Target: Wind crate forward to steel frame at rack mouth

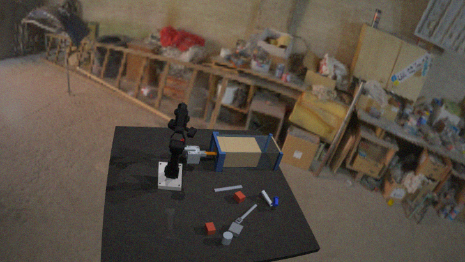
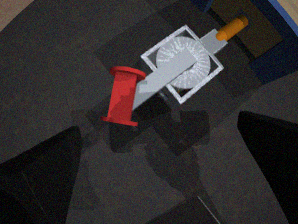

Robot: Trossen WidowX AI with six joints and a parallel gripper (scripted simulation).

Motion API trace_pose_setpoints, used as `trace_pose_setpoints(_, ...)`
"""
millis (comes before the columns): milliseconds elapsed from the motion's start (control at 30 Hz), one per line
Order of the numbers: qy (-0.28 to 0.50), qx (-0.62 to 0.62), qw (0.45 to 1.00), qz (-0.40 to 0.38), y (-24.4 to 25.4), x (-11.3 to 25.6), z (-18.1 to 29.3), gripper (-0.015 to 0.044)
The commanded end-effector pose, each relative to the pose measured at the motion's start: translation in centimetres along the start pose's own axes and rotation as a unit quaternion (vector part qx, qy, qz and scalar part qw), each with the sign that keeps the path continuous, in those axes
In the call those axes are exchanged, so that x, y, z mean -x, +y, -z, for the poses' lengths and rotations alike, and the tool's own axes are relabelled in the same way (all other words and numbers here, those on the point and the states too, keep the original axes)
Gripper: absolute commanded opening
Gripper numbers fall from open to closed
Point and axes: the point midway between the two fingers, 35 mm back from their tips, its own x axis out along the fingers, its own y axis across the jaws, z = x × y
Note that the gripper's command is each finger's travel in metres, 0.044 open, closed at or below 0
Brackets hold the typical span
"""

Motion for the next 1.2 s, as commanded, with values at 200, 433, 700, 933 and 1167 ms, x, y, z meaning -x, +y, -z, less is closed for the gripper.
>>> trace_pose_setpoints(200, 0.090, 0.000, 0.996, 0.017, -2.4, -1.7, -5.5, 0.0440)
trace_pose_setpoints(433, 0.162, 0.001, 0.987, 0.016, -5.1, -4.3, -9.2, 0.0440)
trace_pose_setpoints(700, 0.197, 0.003, 0.980, 0.012, -6.6, -6.0, -10.4, 0.0440)
trace_pose_setpoints(933, 0.197, 0.003, 0.980, 0.012, -6.6, -6.0, -10.4, 0.0440)
trace_pose_setpoints(1167, 0.197, 0.003, 0.980, 0.012, -6.6, -6.0, -10.4, 0.0440)
